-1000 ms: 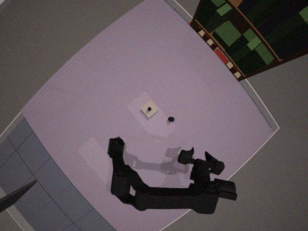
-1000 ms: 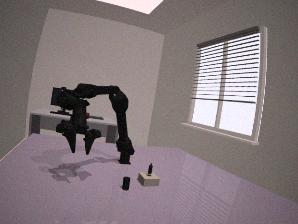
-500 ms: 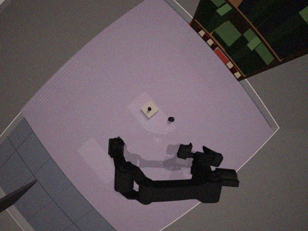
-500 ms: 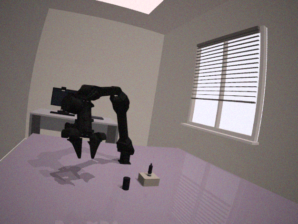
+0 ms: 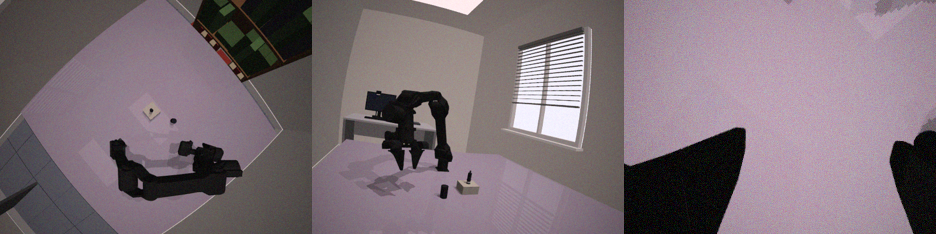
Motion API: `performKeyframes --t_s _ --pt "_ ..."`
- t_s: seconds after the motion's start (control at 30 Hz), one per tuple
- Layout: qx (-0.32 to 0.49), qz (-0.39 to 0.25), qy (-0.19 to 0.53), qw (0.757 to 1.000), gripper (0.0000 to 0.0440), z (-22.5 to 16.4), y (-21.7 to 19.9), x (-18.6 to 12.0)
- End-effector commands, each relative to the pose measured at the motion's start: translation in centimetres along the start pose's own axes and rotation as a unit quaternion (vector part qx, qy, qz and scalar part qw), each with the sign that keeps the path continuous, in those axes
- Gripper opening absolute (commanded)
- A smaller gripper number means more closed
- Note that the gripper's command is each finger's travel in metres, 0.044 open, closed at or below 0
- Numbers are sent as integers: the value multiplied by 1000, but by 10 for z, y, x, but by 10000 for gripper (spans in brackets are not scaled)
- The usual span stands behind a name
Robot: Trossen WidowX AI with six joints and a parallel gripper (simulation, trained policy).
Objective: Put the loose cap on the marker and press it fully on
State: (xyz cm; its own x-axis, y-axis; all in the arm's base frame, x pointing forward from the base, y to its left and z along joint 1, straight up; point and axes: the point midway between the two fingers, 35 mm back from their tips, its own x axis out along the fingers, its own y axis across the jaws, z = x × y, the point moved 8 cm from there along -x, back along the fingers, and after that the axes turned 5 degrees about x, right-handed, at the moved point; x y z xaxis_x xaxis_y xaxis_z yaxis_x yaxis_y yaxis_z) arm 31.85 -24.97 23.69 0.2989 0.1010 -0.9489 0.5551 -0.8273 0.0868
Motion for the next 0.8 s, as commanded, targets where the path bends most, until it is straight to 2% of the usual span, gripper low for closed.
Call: performKeyframes --t_s 0.0,0.77 --pt "-1 -7 -12 1000 312 -5 -3 4" --pt "-14 -41 -69 997 311 -35 -24 24"
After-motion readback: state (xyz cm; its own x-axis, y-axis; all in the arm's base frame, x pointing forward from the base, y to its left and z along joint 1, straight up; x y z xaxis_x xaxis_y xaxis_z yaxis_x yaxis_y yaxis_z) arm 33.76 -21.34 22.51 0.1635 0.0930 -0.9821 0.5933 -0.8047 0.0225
